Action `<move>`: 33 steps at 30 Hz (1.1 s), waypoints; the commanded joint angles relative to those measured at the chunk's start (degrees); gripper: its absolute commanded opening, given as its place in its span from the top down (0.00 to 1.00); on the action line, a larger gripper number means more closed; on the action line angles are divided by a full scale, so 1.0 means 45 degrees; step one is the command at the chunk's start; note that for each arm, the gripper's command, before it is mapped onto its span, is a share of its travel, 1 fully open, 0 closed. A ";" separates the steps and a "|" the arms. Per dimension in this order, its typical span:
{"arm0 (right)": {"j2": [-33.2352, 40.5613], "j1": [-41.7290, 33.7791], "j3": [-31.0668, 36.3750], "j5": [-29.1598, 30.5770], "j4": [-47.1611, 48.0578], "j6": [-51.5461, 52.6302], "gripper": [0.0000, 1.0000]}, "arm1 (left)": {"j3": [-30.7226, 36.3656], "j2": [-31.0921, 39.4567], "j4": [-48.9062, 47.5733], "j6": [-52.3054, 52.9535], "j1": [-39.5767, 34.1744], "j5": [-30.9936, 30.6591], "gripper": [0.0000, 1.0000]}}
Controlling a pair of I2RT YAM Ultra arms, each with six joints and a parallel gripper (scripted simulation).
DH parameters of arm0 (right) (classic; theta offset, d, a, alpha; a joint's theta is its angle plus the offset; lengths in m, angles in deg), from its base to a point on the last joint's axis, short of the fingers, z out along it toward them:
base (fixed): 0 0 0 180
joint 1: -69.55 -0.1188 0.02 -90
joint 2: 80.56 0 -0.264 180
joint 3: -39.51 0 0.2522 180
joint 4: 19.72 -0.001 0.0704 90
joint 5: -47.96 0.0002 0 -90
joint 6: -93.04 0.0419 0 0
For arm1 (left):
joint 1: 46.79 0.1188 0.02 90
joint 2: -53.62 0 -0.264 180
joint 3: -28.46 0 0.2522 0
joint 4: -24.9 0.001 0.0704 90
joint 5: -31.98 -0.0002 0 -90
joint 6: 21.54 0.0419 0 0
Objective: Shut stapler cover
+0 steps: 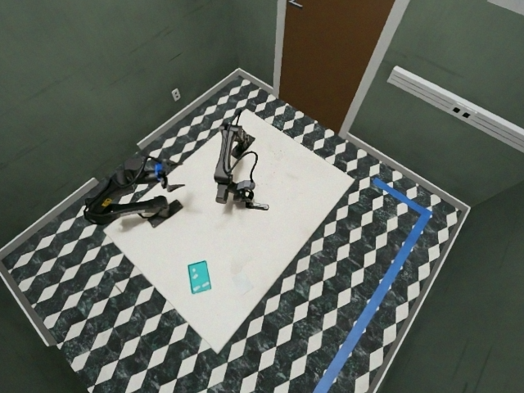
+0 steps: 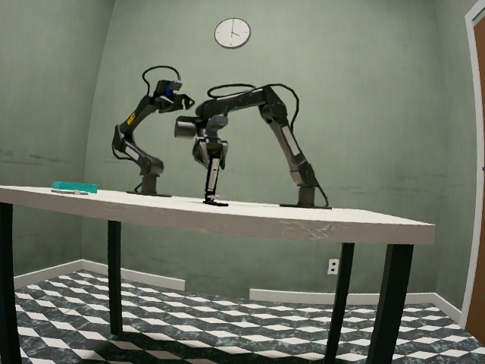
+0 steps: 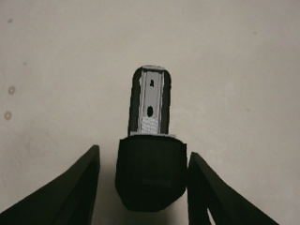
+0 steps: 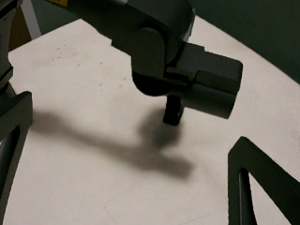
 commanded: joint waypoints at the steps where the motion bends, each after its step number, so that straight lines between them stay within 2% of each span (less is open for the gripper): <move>1: 0.0002 -0.0129 -0.0252 0.0085 -0.0258 -0.0006 0.00 | 0.0063 0.0521 -0.0071 0.0127 0.0123 0.0271 0.50; 2: 0.0002 -0.0129 -0.0252 0.0085 -0.0258 -0.0006 0.00 | 0.0063 0.0520 -0.0024 0.0130 0.0124 0.0270 0.58; 6: 0.0002 -0.0129 -0.0252 0.0085 -0.0258 -0.0006 0.00 | 0.0064 0.0521 -0.0023 0.0113 0.0124 0.0270 0.58; 7: 0.0002 -0.0129 -0.0252 0.0085 -0.0258 -0.0006 0.00 | 0.0065 0.0522 -0.0024 0.0098 0.0124 0.0270 0.63; 9: 0.0002 -0.0129 -0.0252 0.0085 -0.0258 -0.0006 0.00 | 0.0065 0.0522 -0.0024 0.0097 0.0124 0.0270 0.63; 10: 0.0002 -0.0129 -0.0252 0.0085 -0.0258 -0.0006 0.00 | 0.0065 0.0522 -0.0024 0.0097 0.0124 0.0270 0.67; 23: 0.0002 -0.0129 -0.0252 0.0085 -0.0258 -0.0006 0.00 | -0.0111 0.0387 0.0179 0.0007 0.0016 0.0268 0.80; 25: 0.0002 -0.0129 -0.0252 0.0085 -0.0258 -0.0006 0.00 | -0.0135 0.0529 -0.0004 0.0157 0.0135 0.0079 1.00; 33: 0.0002 -0.0129 -0.0252 0.0085 -0.0258 -0.0006 0.00 | -0.0351 0.0756 -0.0254 0.1088 0.0803 -0.1355 1.00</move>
